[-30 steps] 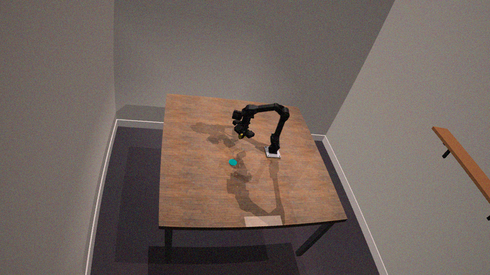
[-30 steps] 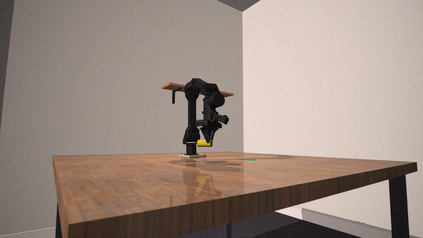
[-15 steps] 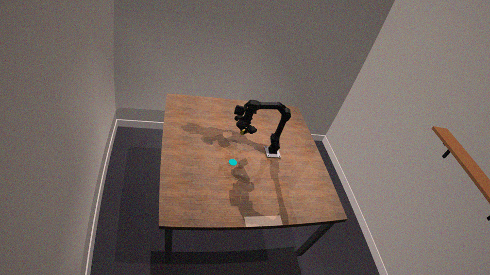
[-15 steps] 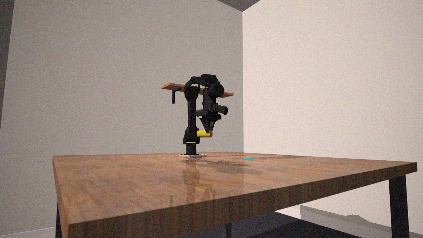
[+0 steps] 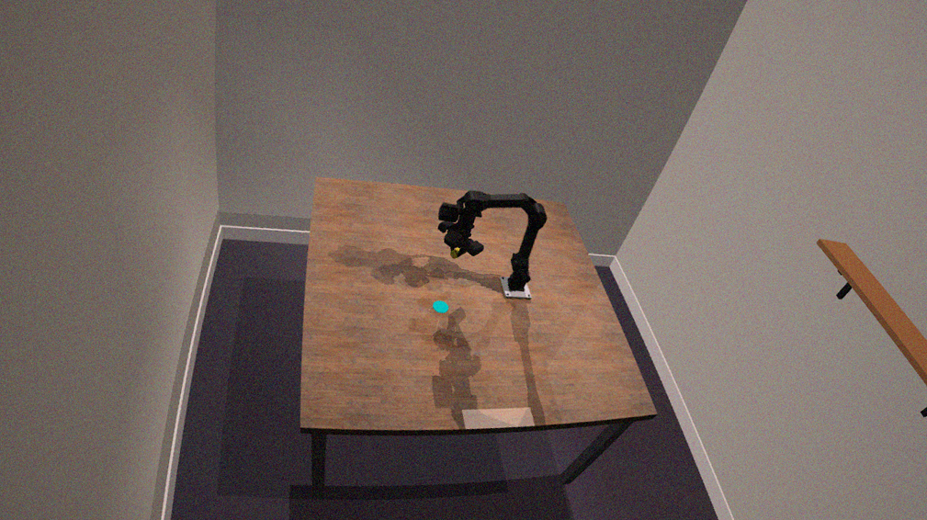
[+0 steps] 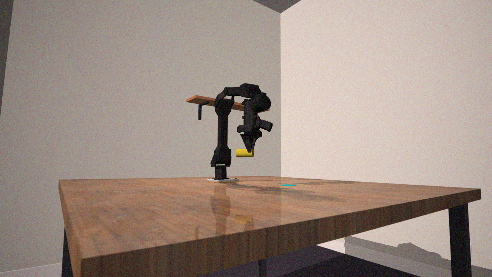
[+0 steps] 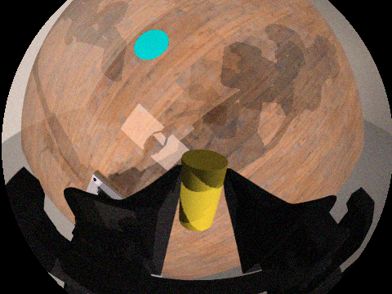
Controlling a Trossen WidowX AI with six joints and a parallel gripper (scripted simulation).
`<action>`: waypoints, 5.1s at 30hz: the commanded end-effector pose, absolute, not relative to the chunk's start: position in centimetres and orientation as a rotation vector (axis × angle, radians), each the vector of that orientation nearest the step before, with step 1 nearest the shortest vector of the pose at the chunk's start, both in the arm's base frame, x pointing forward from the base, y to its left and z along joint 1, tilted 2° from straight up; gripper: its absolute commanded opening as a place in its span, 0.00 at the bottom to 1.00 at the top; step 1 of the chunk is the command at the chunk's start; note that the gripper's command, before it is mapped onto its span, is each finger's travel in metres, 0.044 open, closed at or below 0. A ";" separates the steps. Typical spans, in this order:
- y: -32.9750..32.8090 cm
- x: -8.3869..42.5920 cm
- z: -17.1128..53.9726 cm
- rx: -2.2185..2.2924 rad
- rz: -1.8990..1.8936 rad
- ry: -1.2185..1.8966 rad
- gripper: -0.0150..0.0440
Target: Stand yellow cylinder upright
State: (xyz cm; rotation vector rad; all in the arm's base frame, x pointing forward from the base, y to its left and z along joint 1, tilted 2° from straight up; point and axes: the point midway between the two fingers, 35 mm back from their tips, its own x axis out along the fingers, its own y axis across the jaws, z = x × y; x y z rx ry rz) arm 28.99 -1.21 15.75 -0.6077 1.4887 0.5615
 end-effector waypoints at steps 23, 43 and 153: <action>5.7 32.0 16.6 -0.783 0.741 1.431 0.43; 12.0 33.0 16.9 -0.916 0.881 1.374 0.43; 16.4 38.5 13.3 -0.389 0.998 0.836 0.43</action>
